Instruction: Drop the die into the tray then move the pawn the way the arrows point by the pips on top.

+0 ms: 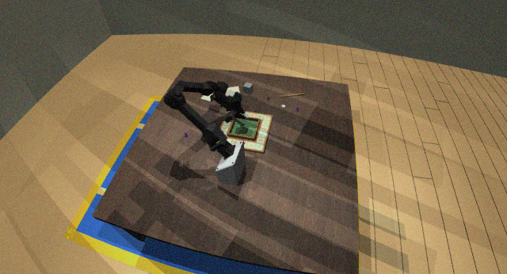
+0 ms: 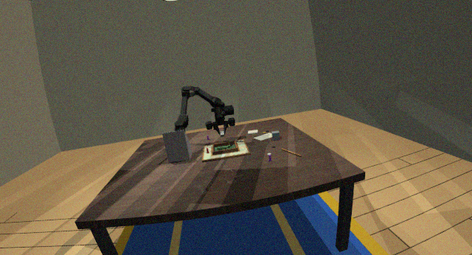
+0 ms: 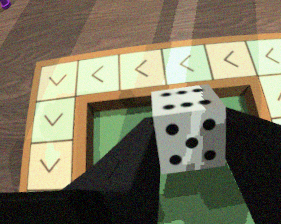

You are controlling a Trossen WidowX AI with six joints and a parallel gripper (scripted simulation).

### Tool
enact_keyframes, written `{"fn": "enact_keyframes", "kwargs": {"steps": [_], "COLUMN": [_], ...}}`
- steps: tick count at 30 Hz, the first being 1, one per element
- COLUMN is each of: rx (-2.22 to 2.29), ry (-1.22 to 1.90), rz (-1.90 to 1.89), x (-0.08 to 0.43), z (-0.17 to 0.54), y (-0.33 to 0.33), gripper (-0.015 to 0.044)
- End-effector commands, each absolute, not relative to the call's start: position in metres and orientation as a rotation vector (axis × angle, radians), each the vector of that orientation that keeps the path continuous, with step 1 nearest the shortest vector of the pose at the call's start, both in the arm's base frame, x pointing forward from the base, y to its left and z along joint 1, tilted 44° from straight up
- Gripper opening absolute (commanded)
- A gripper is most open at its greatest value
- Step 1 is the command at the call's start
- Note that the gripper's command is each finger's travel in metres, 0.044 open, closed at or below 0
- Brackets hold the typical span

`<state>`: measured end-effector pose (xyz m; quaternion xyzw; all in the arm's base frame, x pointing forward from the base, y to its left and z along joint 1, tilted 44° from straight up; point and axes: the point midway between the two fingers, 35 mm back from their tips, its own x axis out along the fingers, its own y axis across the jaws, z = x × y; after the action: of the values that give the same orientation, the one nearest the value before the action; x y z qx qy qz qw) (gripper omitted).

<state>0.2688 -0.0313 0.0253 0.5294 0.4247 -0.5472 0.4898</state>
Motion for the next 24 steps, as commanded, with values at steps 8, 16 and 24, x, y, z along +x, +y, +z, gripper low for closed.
{"fn": "enact_keyframes", "kwargs": {"steps": [8, 16, 24], "rx": [1.288, 1.291, 1.291], "ry": [1.018, 1.021, 1.021], "rz": [-1.325, -1.324, -1.324], "x": [0.2692, 0.2691, 0.2691], "z": [0.0406, 0.0392, 0.0392], "y": [-0.033, -0.0323, -0.0323], "gripper": [0.0, 0.0, 0.0105]}}
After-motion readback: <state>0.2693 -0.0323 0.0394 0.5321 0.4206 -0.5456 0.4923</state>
